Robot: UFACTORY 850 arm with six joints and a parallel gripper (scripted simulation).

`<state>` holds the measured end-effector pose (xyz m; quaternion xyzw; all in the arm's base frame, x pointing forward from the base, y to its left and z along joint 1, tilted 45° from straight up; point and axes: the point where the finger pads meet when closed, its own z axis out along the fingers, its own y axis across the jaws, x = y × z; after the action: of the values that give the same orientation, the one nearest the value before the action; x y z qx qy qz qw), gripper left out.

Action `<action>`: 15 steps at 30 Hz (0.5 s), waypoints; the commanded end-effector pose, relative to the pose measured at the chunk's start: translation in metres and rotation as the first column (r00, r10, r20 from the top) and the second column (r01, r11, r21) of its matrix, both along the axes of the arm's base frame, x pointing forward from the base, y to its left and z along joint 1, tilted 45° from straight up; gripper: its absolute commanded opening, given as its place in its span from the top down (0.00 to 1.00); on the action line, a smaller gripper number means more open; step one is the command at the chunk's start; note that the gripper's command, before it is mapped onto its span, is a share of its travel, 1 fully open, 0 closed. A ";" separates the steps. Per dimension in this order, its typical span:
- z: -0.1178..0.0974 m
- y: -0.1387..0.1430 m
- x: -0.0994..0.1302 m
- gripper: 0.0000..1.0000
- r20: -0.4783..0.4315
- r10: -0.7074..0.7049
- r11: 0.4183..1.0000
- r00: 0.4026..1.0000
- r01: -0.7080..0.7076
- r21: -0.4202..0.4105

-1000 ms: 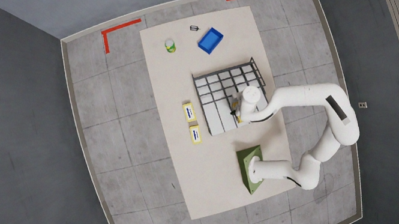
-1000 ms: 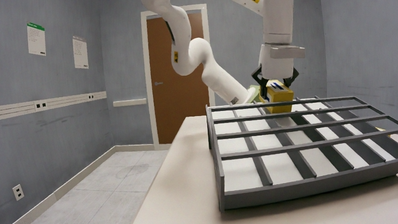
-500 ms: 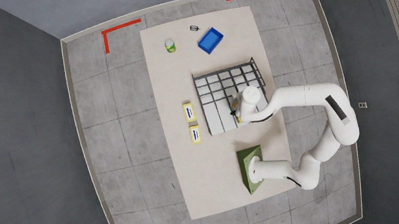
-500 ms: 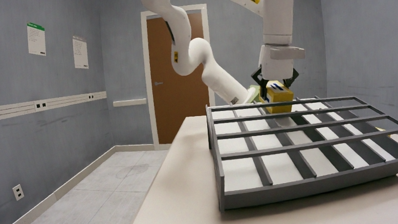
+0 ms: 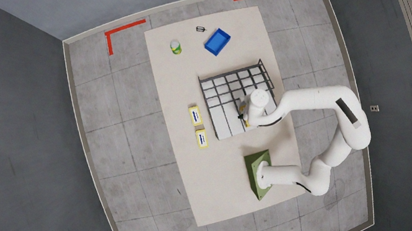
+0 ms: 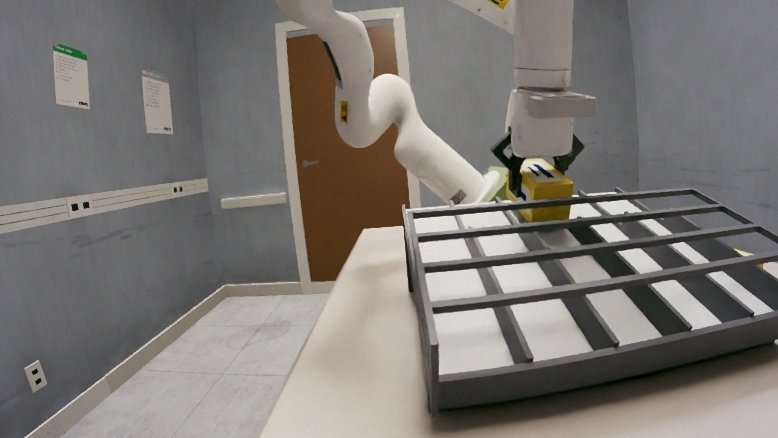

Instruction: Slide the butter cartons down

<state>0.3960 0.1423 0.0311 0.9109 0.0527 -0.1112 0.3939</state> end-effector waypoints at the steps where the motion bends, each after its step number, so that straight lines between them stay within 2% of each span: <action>1: 0.000 0.001 0.001 1.00 0.001 0.001 1.000 1.000 -0.001 0.001; 15: -0.001 -0.001 0.000 1.00 0.001 0.001 1.000 1.000 -0.001 0.001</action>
<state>0.3958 0.1406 0.0297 0.9109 0.0527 -0.1112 0.3939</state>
